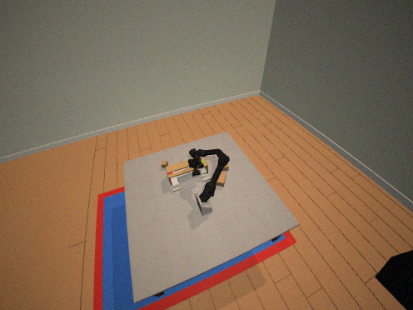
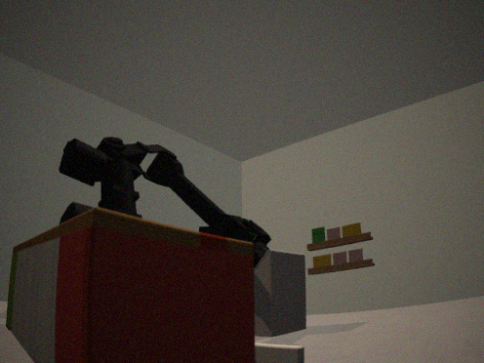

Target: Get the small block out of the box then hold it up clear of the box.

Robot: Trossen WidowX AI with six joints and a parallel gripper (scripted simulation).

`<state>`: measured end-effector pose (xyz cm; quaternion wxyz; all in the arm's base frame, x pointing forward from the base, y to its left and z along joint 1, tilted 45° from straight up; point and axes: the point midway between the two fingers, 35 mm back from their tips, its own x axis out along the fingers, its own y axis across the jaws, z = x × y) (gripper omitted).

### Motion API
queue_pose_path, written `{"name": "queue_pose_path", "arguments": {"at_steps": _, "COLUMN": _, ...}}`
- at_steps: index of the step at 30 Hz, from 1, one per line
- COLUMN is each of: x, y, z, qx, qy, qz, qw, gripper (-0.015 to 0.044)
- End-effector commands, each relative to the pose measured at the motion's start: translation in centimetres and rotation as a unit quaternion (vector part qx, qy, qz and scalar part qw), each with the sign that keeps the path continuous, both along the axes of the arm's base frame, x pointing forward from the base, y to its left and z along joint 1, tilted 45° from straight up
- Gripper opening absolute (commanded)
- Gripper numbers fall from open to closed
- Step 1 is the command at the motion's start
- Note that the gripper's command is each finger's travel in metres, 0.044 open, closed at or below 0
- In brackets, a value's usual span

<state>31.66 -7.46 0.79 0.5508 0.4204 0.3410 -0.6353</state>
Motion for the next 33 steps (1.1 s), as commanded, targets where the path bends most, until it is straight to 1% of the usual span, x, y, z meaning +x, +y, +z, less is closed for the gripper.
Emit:
{"name": "queue_pose_path", "arguments": {"at_steps": 1, "x": 0.1, "y": 0.8, "z": -0.9, "qx": 0.001, "qy": 0.000, "qz": -0.003, "qw": 1.000, "gripper": 0.0400}}
{"name": "queue_pose_path", "arguments": {"at_steps": 8, "x": 0.3, "y": 2.0, "z": -2.1, "qx": 0.001, "qy": 0.000, "qz": -0.003, "qw": 1.000, "gripper": 0.0400}}
{"name": "queue_pose_path", "arguments": {"at_steps": 15, "x": 0.0, "y": 0.9, "z": -1.0, "qx": 0.001, "qy": 0.000, "qz": -0.003, "qw": 1.000, "gripper": 0.0400}}
{"name": "queue_pose_path", "arguments": {"at_steps": 33, "x": 0.1, "y": 1.8, "z": -1.9, "qx": 0.001, "qy": 0.000, "qz": -0.003, "qw": 1.000, "gripper": 0.0400}}
